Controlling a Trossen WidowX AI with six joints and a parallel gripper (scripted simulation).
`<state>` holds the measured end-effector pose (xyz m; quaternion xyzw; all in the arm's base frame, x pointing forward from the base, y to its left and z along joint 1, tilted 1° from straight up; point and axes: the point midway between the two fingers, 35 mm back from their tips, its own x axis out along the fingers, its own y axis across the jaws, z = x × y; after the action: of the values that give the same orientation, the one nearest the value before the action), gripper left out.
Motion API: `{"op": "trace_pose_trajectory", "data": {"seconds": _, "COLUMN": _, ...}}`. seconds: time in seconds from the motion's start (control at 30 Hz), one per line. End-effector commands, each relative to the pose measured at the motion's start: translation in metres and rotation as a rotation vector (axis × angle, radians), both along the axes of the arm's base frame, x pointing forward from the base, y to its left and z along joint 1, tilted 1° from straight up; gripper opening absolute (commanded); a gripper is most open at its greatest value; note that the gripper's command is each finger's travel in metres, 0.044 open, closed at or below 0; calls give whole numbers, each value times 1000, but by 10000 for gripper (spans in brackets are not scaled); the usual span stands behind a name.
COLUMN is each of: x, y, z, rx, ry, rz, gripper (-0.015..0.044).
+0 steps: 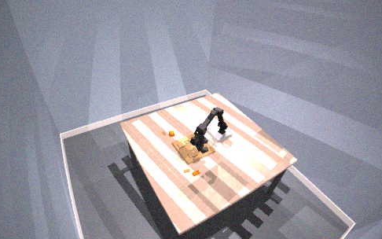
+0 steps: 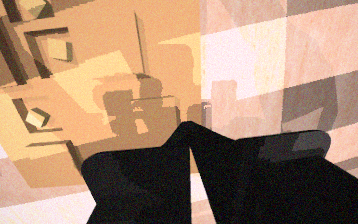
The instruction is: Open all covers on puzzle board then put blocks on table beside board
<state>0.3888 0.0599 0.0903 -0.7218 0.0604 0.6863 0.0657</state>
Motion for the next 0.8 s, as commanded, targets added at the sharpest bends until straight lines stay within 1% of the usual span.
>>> {"op": "trace_pose_trajectory", "data": {"seconds": 0.0, "x": 0, "y": 0, "z": 0, "rx": -3, "ry": 1, "rz": 5, "gripper": 0}}
{"op": "trace_pose_trajectory", "data": {"seconds": 0.77, "x": 2, "y": 0, "z": -17, "rx": -3, "ry": 1, "rz": 5, "gripper": 0}}
